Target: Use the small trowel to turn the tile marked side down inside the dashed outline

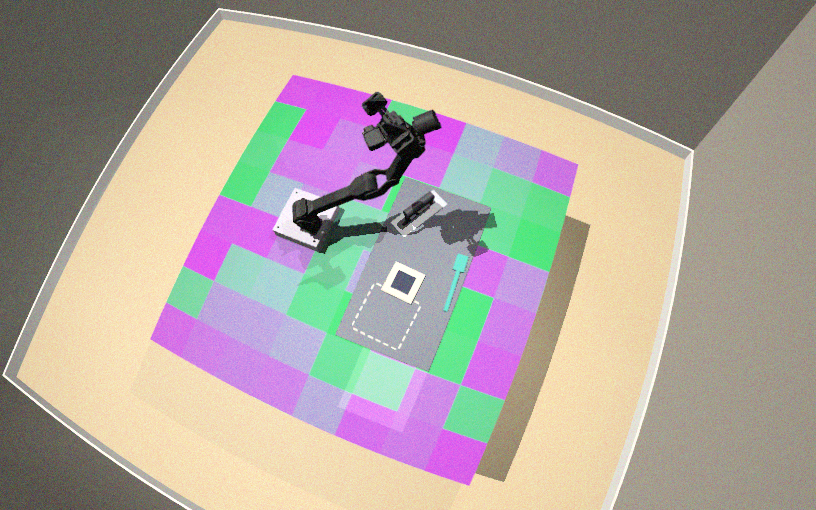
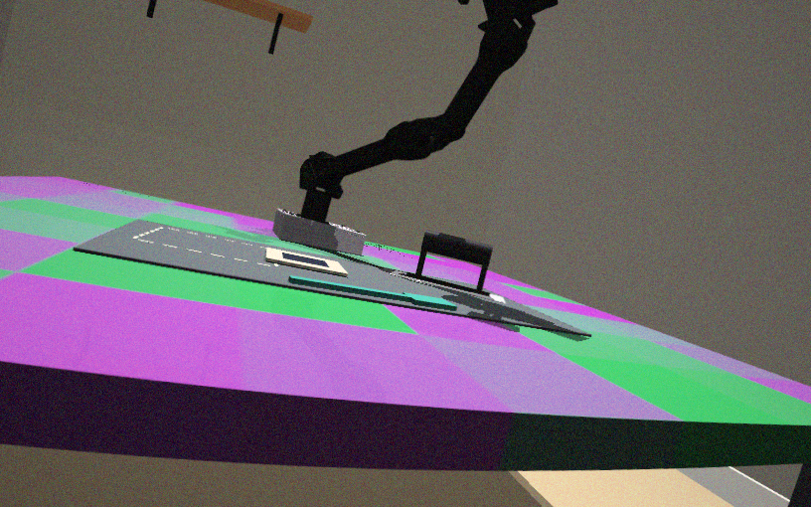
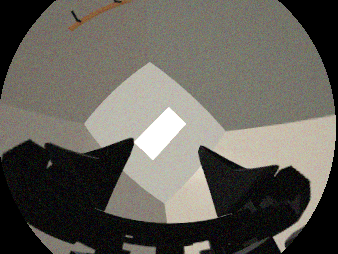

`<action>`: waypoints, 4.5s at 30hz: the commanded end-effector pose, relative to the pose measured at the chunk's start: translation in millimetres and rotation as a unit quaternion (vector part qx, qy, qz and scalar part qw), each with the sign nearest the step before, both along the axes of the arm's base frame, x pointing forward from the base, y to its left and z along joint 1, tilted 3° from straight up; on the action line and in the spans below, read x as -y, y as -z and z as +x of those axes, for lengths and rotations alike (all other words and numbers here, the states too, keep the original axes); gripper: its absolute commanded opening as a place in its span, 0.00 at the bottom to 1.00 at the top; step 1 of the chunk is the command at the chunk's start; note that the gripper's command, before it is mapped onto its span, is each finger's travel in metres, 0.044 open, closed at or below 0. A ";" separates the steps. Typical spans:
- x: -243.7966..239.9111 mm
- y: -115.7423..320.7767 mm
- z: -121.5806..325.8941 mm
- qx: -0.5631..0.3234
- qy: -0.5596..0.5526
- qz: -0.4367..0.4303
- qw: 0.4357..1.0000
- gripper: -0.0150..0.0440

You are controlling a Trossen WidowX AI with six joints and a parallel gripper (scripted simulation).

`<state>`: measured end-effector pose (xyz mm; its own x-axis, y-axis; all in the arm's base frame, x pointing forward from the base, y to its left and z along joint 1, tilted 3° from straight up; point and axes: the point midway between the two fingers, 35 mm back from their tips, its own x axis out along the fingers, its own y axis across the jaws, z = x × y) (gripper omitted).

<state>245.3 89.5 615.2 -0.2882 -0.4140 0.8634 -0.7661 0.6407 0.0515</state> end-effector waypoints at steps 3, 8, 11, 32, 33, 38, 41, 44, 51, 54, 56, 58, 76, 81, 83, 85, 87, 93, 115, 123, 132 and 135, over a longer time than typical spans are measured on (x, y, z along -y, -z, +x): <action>0.0 0.0 0.0 0.000 0.000 0.000 1.000 0.80; 0.0 0.1 0.2 0.000 0.000 0.000 1.000 0.58; 0.0 0.1 0.2 0.000 0.000 0.000 1.000 0.44; -0.1 0.1 0.2 0.000 0.000 0.000 1.000 0.25; -0.1 0.1 0.2 0.000 0.000 0.000 1.000 0.25; -0.1 0.1 0.2 0.000 0.000 0.000 1.000 0.25; -0.1 0.1 0.2 0.000 0.000 0.000 1.000 0.34; -0.2 0.2 0.2 0.000 0.000 0.000 1.000 0.42; -0.2 0.2 0.3 0.000 0.000 0.000 1.000 0.42; -0.2 0.2 0.3 0.000 0.000 0.000 1.000 0.42; -0.2 0.2 0.3 0.000 0.000 0.000 1.000 0.42; -0.2 0.2 0.3 0.000 0.000 0.000 1.000 0.42; -0.2 0.3 0.4 0.000 0.000 0.000 1.000 0.25; -0.2 0.3 0.4 0.000 0.000 0.000 1.000 0.25; -0.2 0.3 0.4 0.000 0.000 0.000 1.000 0.30; -0.2 0.3 0.4 0.000 0.000 0.000 1.000 0.39; -0.2 0.3 0.4 0.000 0.000 0.000 1.000 0.47; -4.6 -6.7 -24.2 0.025 -0.062 0.006 0.998 0.71; 38.0 -27.7 -164.9 0.225 -0.318 0.061 0.919 0.71; 74.1 -23.0 -199.5 0.299 -0.387 0.091 0.868 0.71; 113.6 -15.7 -222.3 0.367 -0.456 0.125 0.801 0.71; 130.3 -12.4 -227.9 0.393 -0.483 0.140 0.770 0.71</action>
